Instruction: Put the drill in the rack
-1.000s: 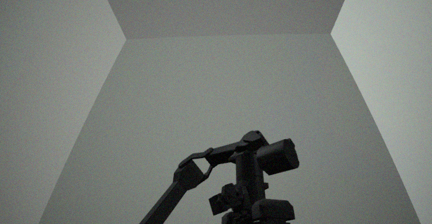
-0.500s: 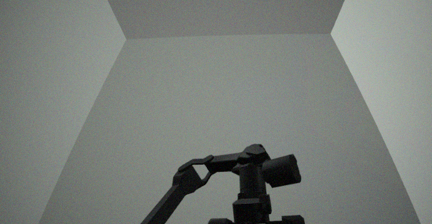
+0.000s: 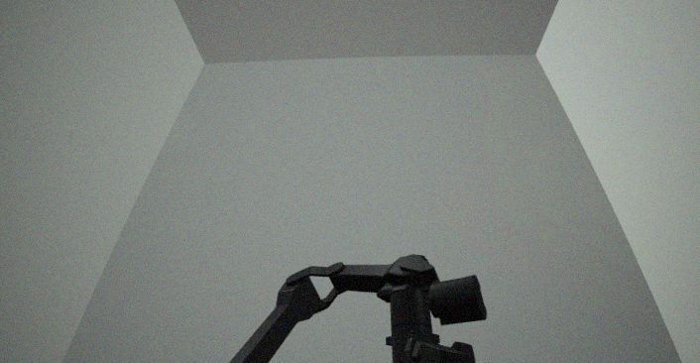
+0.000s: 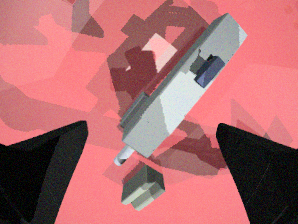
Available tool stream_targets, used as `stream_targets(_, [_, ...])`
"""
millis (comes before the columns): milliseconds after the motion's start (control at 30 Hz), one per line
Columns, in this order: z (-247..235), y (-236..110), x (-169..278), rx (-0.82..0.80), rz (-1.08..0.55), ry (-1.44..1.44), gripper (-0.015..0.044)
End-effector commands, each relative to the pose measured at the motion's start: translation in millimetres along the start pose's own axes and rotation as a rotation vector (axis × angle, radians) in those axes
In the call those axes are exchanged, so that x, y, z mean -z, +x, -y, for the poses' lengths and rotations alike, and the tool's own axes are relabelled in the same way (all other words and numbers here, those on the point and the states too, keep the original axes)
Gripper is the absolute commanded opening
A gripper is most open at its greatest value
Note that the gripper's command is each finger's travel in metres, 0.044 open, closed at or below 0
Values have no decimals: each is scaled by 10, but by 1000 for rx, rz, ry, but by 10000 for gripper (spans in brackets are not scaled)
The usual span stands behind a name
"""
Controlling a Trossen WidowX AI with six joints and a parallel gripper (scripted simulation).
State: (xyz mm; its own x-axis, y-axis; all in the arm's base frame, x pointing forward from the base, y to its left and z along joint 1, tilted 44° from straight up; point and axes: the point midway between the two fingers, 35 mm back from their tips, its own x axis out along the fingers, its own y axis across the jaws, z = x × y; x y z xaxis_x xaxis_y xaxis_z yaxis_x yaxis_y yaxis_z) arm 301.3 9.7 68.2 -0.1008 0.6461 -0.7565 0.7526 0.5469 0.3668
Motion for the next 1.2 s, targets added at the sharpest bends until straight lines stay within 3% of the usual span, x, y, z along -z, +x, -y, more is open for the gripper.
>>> stream_targets(0, [-228, 214, 353, -24, -14, -986, 440])
stream_targets(800, [-415, 457, 822, -73, 1, -2443, 440])
stream_targets(1167, [-417, 461, 830, -75, 2, -2480, 440])
